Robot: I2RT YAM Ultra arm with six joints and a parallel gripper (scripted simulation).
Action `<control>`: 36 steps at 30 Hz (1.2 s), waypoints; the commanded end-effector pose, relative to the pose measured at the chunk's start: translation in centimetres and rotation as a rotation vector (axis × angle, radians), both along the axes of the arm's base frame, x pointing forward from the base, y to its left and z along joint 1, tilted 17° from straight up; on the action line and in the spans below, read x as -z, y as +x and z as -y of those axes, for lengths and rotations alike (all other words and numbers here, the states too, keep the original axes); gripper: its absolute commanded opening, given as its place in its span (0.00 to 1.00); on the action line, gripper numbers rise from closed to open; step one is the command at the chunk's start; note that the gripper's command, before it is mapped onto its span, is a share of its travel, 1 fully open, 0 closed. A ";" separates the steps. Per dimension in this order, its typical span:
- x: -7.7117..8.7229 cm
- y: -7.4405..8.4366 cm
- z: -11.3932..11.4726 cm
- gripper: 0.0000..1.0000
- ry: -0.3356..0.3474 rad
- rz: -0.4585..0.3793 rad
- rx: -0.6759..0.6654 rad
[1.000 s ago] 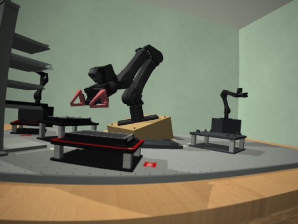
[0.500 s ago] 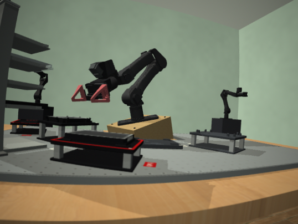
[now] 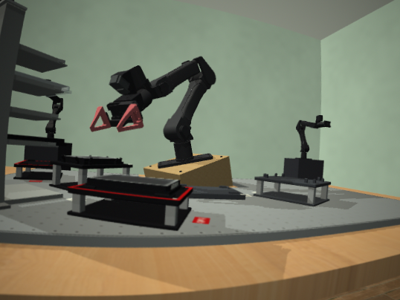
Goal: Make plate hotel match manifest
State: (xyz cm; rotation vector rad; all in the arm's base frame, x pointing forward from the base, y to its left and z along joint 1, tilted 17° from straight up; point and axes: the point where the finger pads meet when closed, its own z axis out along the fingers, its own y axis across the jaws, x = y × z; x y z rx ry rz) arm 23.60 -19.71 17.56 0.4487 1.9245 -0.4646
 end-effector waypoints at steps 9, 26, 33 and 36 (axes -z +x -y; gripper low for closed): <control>0.0 1.8 1.6 1.00 0.133 -0.228 0.056; -0.2 2.6 2.0 1.00 0.341 -0.567 0.102; -0.2 2.6 2.0 1.00 0.438 -0.725 0.123; -0.2 2.6 2.0 1.00 0.469 -0.776 0.130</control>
